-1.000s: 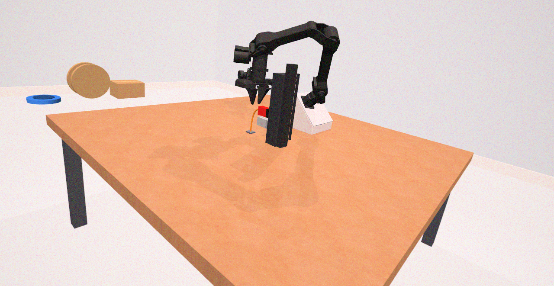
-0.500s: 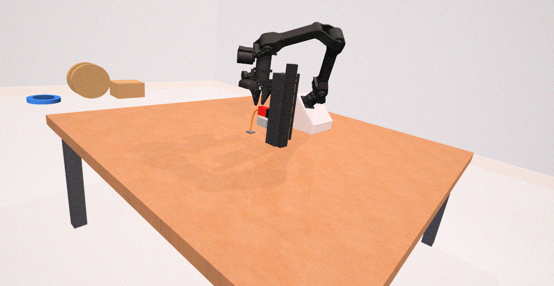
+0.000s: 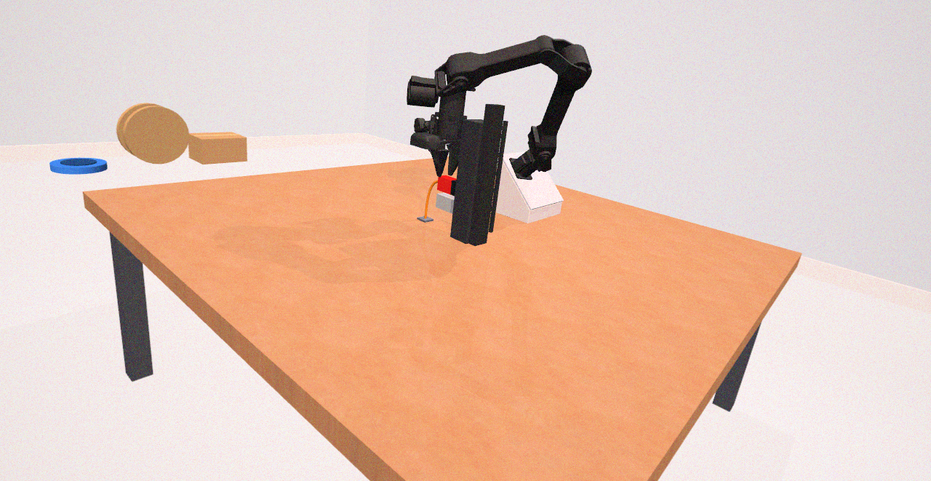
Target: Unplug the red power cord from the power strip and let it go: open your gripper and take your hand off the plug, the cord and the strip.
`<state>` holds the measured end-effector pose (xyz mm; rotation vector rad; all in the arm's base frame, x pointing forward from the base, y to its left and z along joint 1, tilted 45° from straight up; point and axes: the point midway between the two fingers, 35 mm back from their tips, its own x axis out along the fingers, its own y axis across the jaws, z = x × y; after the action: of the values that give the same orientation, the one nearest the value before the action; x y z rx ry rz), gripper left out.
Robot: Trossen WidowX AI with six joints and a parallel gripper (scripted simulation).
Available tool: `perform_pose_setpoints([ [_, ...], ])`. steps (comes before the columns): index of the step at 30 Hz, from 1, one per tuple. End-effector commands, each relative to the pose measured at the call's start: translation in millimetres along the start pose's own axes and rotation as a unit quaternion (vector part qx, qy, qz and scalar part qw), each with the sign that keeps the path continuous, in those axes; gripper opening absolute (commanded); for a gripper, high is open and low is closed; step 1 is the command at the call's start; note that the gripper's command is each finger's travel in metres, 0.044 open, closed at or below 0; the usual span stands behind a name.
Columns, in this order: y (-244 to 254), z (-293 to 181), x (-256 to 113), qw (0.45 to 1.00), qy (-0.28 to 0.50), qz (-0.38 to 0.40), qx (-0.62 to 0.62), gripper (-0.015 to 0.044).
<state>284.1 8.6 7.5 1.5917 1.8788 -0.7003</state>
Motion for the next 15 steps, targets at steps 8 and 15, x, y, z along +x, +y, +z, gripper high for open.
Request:
perform_pose_setpoints([
  [8,-1,-2,12,1.000,0.003,-0.002,0.002,0.0160],
  [15,-1,-2,13,1.000,0.003,-0.002,0.002,0.0160],
])
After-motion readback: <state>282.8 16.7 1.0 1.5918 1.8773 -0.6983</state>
